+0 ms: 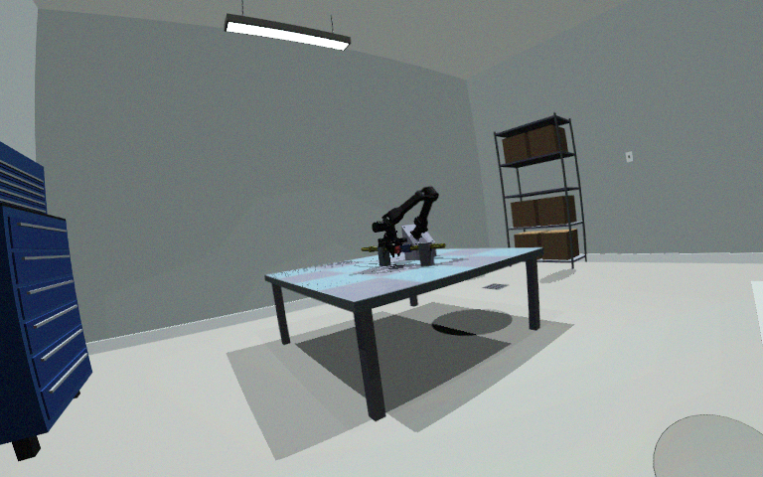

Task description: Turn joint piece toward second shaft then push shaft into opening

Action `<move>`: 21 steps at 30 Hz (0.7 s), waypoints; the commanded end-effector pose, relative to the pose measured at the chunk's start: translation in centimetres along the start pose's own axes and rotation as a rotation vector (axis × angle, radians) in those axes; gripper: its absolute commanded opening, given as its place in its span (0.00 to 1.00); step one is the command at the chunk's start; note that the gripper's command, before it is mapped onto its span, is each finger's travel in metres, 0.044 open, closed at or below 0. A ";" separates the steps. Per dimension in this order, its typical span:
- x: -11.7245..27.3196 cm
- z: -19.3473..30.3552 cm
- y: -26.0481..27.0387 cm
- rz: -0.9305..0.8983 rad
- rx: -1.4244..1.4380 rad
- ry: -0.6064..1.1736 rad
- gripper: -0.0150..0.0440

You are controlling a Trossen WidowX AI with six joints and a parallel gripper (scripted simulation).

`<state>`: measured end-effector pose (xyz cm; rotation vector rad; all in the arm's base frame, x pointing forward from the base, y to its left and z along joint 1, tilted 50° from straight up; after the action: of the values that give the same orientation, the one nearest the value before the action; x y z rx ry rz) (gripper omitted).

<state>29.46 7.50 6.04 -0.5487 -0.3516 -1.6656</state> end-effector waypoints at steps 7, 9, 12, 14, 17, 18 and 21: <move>0.0 0.0 0.0 0.000 -0.003 0.004 0.56; 0.0 0.0 0.0 0.000 -0.003 0.004 0.56; 0.0 0.0 0.0 0.000 -0.003 0.004 0.56; 0.0 0.0 0.0 0.000 -0.003 0.004 0.56; 0.0 0.0 0.0 0.000 0.000 0.000 0.50; 0.0 0.0 0.0 0.000 0.000 0.000 0.50; 0.0 0.0 0.0 0.000 0.000 0.000 0.50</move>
<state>29.46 7.50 6.04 -0.5487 -0.3514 -1.6656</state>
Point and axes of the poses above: the point midway between the two fingers, 35 mm back from their tips, its own x axis back along the fingers, its own y axis across the jaws, z = x × y, the point moved 2 cm from there along x, back along the fingers, and after that the axes turned 14 degrees about -x, right-handed, at the moved point
